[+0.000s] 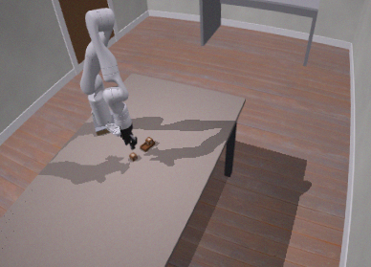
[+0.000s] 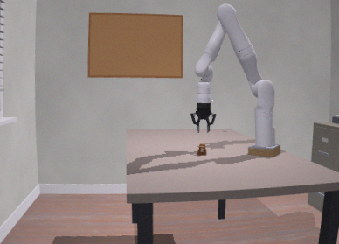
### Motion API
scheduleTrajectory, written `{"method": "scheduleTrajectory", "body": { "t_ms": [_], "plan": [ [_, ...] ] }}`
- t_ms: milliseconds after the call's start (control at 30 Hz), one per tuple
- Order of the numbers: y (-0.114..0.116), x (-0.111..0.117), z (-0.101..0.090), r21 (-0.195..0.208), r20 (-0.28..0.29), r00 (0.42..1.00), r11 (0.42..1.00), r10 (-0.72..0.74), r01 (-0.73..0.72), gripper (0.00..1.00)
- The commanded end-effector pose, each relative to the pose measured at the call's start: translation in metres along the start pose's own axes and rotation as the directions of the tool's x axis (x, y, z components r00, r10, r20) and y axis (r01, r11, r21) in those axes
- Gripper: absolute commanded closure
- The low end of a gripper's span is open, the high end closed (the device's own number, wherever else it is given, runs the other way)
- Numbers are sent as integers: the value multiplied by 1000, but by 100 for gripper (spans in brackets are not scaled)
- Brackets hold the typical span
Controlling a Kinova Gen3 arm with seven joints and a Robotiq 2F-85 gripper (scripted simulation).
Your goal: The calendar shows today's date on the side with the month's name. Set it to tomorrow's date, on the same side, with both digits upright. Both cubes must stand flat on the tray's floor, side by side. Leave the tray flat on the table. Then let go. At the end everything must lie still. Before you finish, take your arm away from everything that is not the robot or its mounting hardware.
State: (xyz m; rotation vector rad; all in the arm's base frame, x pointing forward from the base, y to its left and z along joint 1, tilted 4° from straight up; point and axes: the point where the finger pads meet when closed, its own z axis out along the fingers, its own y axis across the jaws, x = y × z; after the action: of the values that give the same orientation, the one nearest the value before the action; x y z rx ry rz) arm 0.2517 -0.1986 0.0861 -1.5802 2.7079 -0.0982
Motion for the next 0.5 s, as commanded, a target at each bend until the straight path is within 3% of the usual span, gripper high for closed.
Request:
{"method": "scheduleTrajectory", "body": {
  "t_ms": [0, 467],
  "plan": [
    [0, 0, 0, 1, 0, 1000, 1000, 0, 0, 54],
    [0, 0, 6, 1, 0, 1000, 1000, 0, 0, 54]
  ]
}}
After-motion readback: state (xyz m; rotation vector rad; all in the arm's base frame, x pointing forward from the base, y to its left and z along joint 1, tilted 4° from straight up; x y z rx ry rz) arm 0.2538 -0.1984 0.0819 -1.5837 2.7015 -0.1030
